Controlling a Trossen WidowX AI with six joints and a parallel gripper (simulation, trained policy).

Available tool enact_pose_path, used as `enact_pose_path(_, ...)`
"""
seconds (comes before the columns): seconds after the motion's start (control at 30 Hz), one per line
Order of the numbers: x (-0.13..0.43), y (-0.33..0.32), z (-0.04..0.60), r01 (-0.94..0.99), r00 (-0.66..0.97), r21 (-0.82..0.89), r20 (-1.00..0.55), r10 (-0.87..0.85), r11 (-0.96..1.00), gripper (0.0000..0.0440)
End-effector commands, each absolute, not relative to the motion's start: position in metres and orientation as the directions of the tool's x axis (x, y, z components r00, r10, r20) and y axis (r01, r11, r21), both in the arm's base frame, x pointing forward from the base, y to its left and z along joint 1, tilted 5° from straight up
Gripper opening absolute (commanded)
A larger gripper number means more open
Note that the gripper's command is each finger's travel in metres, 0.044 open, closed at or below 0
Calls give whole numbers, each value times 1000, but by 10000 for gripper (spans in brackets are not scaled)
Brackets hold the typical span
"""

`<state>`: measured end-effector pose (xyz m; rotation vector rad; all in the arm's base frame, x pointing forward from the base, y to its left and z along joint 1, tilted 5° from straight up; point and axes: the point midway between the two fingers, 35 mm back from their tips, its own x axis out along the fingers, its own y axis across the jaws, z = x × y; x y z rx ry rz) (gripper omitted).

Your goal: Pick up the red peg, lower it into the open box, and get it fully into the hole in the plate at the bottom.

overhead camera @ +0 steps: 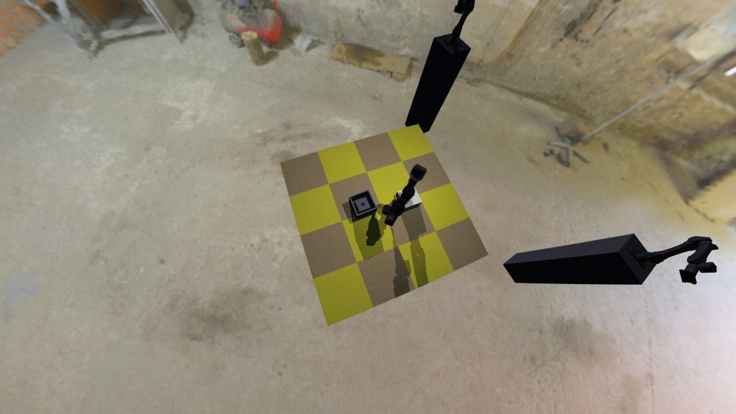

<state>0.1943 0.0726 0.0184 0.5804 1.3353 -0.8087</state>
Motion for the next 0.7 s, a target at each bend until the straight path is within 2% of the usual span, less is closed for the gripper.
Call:
enact_pose_path(0.0,201,69,31,774,73,-63,-979,-188,629,0)
enact_pose_path(0.67,248,35,101,729,201,-27,-947,-251,684,0)
